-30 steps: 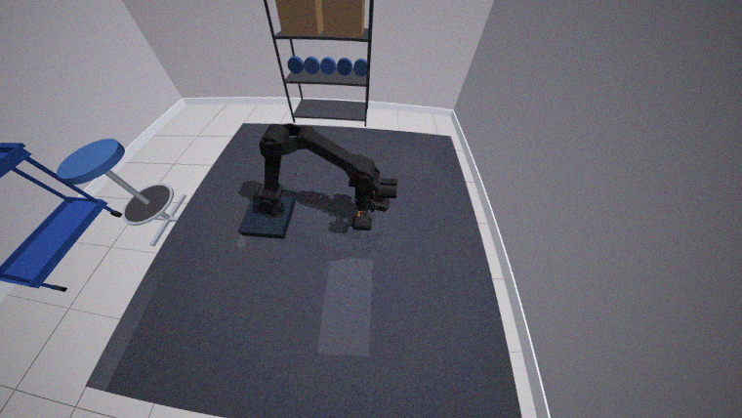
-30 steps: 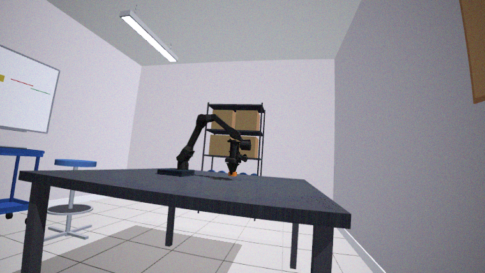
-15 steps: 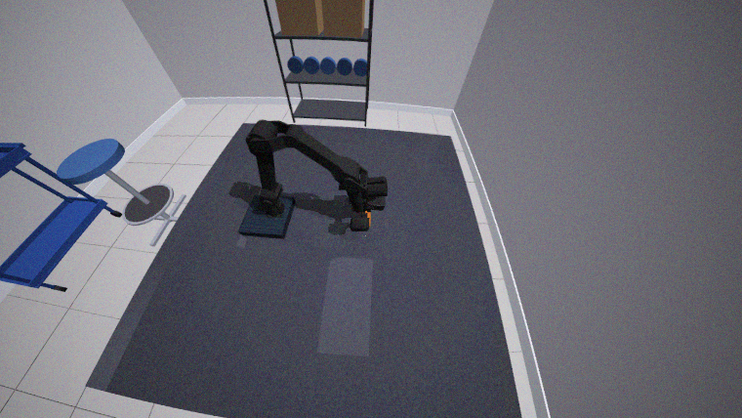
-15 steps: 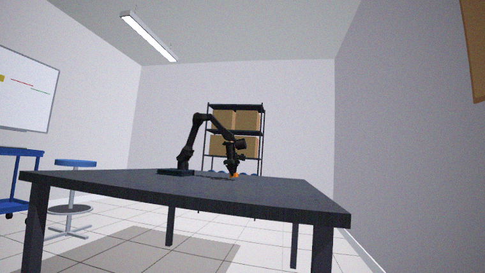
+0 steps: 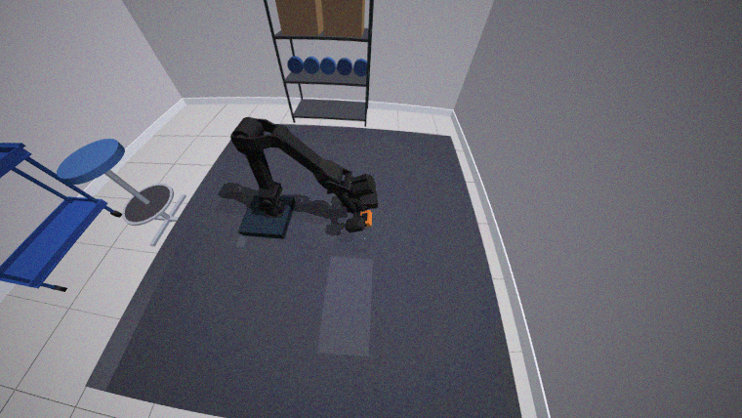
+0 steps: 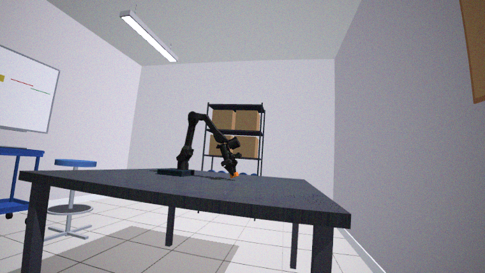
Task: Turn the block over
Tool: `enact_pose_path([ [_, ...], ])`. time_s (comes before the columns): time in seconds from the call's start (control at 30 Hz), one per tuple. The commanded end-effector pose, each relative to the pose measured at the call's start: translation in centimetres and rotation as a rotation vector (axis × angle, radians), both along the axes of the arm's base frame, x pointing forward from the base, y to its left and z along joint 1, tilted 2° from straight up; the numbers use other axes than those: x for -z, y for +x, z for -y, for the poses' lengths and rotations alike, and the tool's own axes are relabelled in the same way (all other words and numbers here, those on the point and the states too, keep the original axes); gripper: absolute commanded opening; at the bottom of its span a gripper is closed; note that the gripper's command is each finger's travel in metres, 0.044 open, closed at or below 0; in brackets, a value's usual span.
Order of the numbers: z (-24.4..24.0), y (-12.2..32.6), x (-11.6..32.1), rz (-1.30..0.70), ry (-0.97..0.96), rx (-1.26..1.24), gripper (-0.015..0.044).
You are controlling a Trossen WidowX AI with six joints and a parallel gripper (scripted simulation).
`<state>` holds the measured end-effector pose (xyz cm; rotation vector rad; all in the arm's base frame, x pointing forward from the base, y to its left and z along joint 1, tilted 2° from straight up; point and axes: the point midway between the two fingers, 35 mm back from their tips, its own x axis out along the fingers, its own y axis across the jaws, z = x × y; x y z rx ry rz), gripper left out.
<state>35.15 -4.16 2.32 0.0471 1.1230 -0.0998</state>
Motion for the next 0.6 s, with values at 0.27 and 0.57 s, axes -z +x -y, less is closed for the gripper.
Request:
enact_pose_path([
  [0.27,-0.1,-0.5,-0.5,0.140,-0.012,-0.004,0.0000],
  [0.57,0.0,0.6,1.1,0.229,-0.020,-0.004,0.0000],
])
